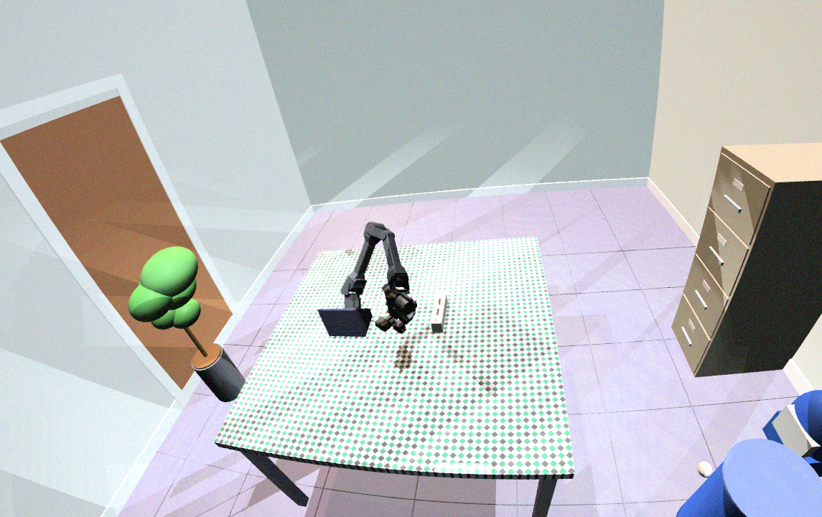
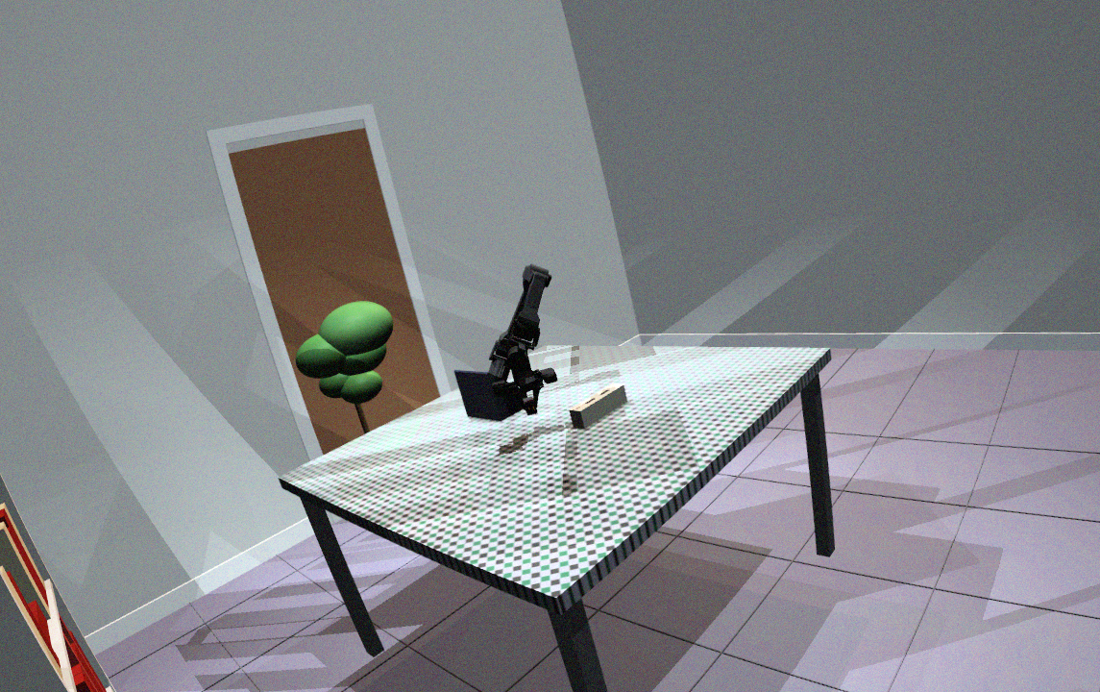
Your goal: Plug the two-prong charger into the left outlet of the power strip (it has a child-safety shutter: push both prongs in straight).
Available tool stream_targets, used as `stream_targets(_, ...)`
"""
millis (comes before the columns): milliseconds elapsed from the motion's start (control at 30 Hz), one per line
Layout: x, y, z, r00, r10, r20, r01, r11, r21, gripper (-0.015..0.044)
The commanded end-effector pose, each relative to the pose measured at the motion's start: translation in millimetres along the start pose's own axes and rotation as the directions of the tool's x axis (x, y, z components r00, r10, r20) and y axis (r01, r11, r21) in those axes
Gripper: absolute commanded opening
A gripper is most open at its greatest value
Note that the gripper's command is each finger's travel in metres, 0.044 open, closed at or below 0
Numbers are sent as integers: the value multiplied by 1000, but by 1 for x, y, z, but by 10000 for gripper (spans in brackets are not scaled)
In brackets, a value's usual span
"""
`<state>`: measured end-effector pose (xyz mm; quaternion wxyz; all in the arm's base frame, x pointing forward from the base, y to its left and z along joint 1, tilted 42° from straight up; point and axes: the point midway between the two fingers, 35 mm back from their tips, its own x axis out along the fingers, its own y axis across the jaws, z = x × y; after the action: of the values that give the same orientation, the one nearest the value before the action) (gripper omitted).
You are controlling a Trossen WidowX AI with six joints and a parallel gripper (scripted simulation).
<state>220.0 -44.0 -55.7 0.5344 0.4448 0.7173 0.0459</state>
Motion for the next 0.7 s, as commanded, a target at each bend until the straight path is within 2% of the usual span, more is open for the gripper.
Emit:
stream_targets(0, 0, 8, 0, 1000, -4, 9, 4, 1000, -30, 0)
stream_targets(667, 10, 48, -7, 999, -29, 25, 33, 984, -174, 0)
